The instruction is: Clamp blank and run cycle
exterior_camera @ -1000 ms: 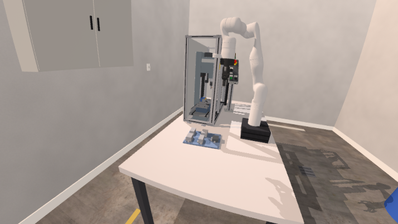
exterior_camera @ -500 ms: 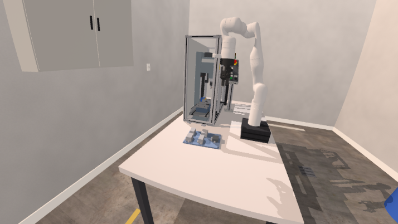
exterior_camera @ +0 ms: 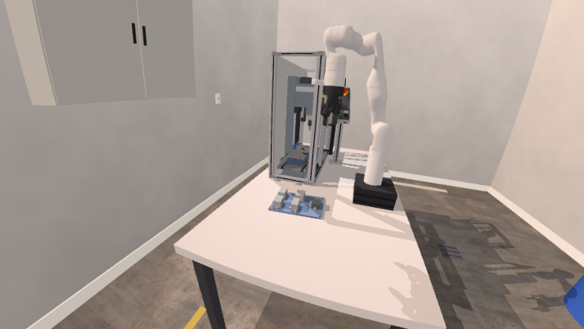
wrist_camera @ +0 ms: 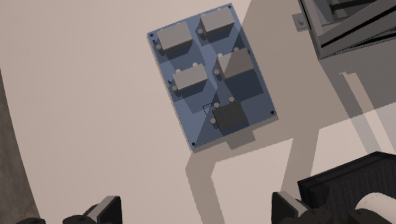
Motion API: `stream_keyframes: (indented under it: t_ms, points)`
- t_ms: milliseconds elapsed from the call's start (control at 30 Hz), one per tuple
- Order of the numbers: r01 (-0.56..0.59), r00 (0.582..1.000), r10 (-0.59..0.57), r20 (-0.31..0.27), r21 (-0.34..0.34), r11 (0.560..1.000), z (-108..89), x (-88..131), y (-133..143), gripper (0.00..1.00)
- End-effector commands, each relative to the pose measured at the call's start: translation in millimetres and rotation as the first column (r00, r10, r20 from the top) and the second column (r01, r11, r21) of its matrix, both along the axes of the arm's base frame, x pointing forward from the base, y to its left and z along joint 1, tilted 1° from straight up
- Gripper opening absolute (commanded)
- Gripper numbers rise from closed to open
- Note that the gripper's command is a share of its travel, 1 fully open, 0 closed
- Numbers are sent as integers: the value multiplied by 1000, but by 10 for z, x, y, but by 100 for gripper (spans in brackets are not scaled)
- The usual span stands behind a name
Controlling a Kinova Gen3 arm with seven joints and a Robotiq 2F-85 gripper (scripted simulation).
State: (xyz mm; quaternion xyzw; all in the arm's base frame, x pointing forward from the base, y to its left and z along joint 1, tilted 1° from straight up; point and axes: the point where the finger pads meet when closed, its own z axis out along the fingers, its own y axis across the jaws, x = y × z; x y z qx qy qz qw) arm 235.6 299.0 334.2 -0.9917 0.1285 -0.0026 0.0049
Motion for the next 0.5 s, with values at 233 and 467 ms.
stream_keyframes:
  t_ms: [233,467]
  points:
    - [195,981,-195,0,1,981,4,2,1,100]
    - [240,971,-240,-1,2,971,4,2,1,100]
